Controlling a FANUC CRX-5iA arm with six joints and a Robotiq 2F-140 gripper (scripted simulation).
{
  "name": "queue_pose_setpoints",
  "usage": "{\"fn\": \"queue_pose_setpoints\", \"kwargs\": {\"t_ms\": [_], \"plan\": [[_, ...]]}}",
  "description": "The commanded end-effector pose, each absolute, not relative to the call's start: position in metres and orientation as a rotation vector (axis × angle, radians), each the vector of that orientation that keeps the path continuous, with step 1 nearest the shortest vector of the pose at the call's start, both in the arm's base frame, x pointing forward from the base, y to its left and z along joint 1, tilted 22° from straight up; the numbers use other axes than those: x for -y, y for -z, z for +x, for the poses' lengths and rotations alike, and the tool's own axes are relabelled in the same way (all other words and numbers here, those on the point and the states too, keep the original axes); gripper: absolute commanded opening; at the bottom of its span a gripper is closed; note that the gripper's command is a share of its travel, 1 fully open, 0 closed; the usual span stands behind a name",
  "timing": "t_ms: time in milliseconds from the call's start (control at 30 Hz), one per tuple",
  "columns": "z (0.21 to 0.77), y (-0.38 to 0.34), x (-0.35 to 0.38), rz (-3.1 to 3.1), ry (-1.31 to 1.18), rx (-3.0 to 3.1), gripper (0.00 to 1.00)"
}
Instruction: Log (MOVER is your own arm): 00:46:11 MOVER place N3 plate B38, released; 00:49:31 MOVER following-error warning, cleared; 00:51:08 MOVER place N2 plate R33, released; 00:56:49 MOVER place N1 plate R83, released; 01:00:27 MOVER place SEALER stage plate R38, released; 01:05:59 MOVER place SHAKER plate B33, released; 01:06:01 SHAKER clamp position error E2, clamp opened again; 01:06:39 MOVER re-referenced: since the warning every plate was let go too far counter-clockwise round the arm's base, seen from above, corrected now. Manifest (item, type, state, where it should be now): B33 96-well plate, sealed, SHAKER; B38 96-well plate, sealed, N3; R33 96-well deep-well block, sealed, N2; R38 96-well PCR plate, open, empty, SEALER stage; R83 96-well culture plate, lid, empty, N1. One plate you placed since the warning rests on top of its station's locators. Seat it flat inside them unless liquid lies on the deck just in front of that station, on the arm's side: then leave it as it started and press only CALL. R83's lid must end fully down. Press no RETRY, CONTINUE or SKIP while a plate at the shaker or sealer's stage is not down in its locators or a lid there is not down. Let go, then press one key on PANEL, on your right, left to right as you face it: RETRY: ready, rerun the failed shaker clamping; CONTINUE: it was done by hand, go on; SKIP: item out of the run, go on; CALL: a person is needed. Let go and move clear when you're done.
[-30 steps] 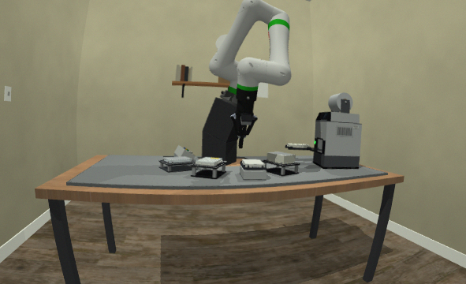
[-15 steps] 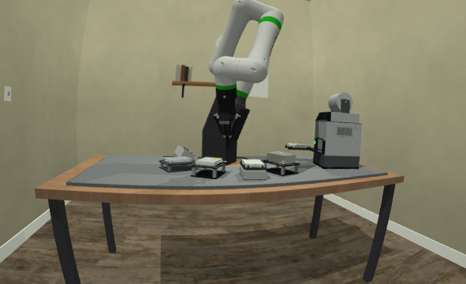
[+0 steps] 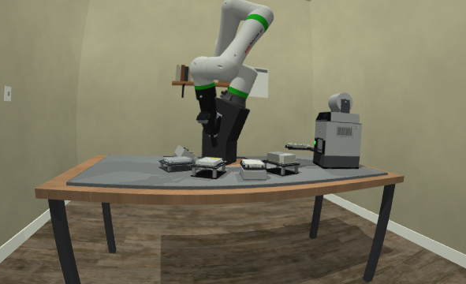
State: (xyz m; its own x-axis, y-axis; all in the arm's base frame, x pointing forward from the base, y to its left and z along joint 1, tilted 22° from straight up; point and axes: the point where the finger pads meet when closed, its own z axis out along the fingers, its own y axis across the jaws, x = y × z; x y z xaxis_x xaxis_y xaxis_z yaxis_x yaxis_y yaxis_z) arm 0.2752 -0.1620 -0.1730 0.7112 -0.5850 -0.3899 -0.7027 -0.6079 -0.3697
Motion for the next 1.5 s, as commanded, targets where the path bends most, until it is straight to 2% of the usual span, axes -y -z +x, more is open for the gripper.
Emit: {"fn": "queue_pose_setpoints", "kwargs": {"t_ms": [0, 300, 1467], "plan": [[0.266, 0.182, 0.185, -2.393, -0.318, -1.01, 0.1], [0.259, 0.187, 0.199, -2.393, -0.318, -1.01, 0.1], [0.111, 0.233, 0.204, -1.844, -0.355, -1.608, 0.1]]}}
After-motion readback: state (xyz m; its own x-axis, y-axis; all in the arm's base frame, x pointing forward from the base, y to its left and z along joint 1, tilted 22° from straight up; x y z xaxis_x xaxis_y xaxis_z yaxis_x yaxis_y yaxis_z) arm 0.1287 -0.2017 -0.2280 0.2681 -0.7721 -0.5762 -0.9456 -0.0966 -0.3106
